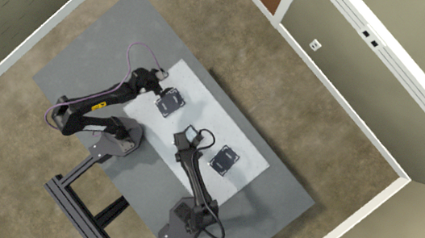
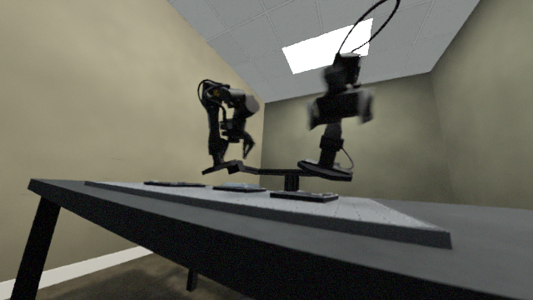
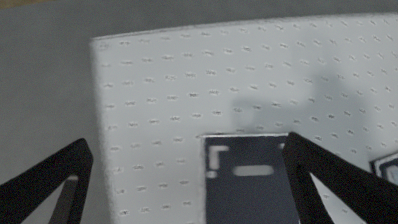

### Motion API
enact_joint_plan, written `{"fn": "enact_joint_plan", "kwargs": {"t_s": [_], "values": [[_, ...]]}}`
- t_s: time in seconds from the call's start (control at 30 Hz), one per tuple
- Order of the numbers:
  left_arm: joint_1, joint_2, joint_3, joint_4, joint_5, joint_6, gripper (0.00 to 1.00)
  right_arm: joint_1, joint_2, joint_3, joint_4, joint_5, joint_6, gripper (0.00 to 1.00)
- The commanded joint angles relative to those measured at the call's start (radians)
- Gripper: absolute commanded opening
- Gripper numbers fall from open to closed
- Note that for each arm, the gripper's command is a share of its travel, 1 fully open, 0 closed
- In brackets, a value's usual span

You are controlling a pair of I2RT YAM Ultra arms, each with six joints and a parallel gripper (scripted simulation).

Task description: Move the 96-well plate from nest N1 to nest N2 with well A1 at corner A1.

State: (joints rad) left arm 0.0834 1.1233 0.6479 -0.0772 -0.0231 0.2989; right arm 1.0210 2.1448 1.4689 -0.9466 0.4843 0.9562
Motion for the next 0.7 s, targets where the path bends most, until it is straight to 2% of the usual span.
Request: {"fn": "enact_joint_plan", "kwargs": {"t_s": [0.0,0.13,0.2,0.3,0.5,0.67], "values": [[-0.143,0.059,-0.03,0.044,-0.111,-0.065,1.0,-0.033,-0.152,-0.116,0.091,0.096,-0.092,1.0],[-0.335,0.139,-0.049,0.078,-0.205,-0.119,1.0,-0.104,-0.314,-0.288,0.178,0.146,-0.214,1.0],[-0.335,0.139,-0.049,0.078,-0.205,-0.119,1.0,-0.104,-0.314,-0.288,0.178,0.146,-0.214,1.0],[-0.508,0.202,-0.068,0.1,-0.277,-0.161,1.0,-0.179,-0.478,-0.424,0.271,0.167,-0.35,1.0],[-0.778,0.301,-0.103,0.141,-0.395,-0.216,1.0,-0.365,-0.717,-0.621,0.428,0.13,-0.641,1.0],[-0.964,0.376,-0.119,0.164,-0.468,-0.257,1.0,-0.557,-0.942,-0.743,0.563,0.037,-0.89,1.0]]}}
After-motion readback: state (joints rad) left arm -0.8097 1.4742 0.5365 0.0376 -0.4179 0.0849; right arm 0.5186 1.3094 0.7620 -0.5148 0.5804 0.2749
